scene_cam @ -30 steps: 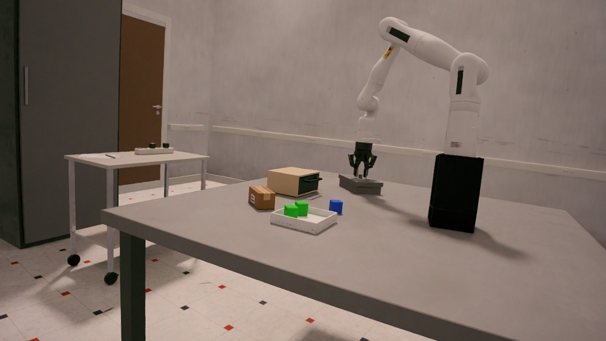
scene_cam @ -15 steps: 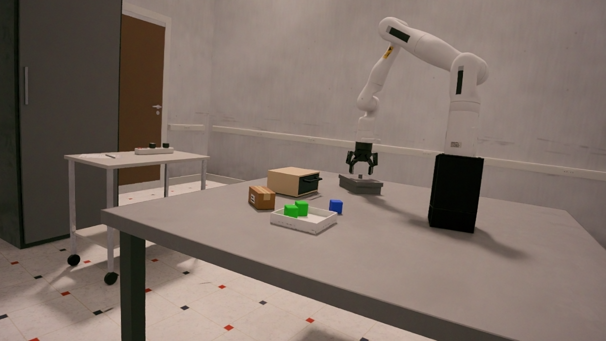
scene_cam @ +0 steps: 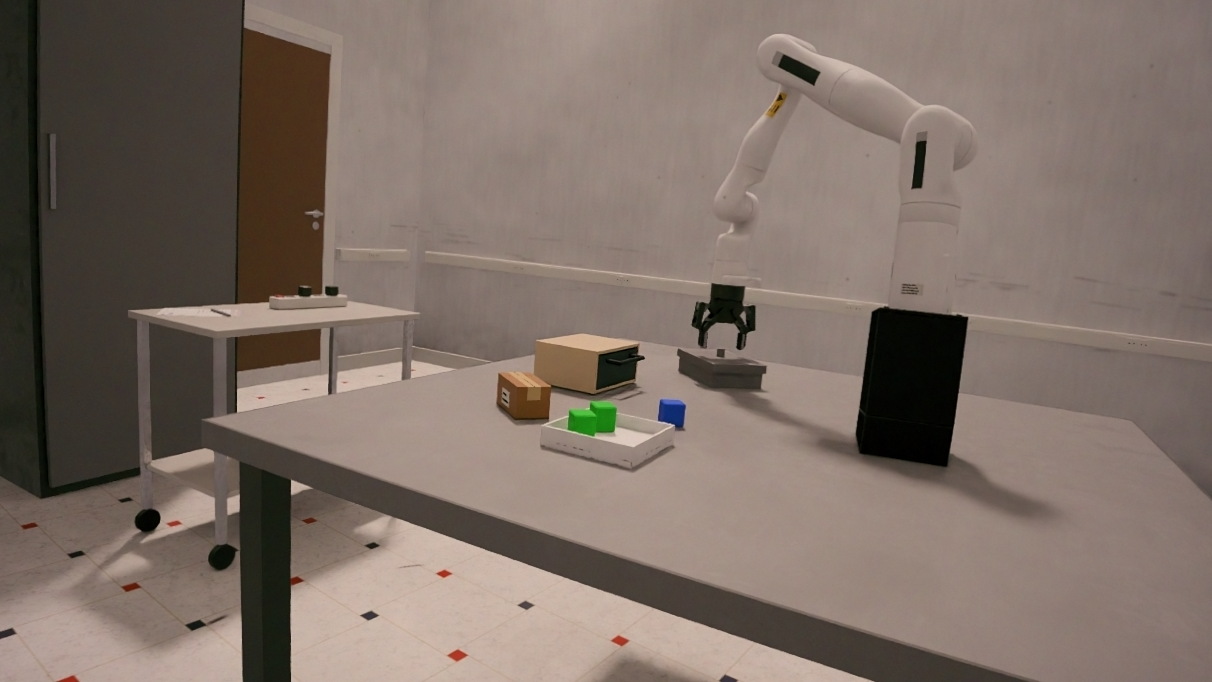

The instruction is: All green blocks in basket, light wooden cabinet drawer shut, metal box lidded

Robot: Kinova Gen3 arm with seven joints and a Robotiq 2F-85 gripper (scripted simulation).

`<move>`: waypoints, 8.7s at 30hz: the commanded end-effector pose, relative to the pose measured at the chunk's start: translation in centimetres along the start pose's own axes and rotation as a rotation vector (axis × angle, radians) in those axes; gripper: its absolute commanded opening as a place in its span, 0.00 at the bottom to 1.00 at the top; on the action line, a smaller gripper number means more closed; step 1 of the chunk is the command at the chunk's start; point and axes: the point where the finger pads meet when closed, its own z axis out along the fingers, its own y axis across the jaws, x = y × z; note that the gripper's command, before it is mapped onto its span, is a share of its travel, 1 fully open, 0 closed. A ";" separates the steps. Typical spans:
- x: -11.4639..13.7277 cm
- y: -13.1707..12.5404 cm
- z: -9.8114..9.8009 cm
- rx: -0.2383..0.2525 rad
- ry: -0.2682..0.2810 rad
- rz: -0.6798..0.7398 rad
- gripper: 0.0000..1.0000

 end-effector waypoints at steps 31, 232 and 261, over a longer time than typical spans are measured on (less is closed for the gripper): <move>-0.1 0.0 -5.9 -0.001 -0.002 0.000 1.00; 28.7 50.3 -2.6 0.000 -0.002 -0.132 0.93; 28.7 50.3 -0.9 0.000 -0.002 -0.132 0.93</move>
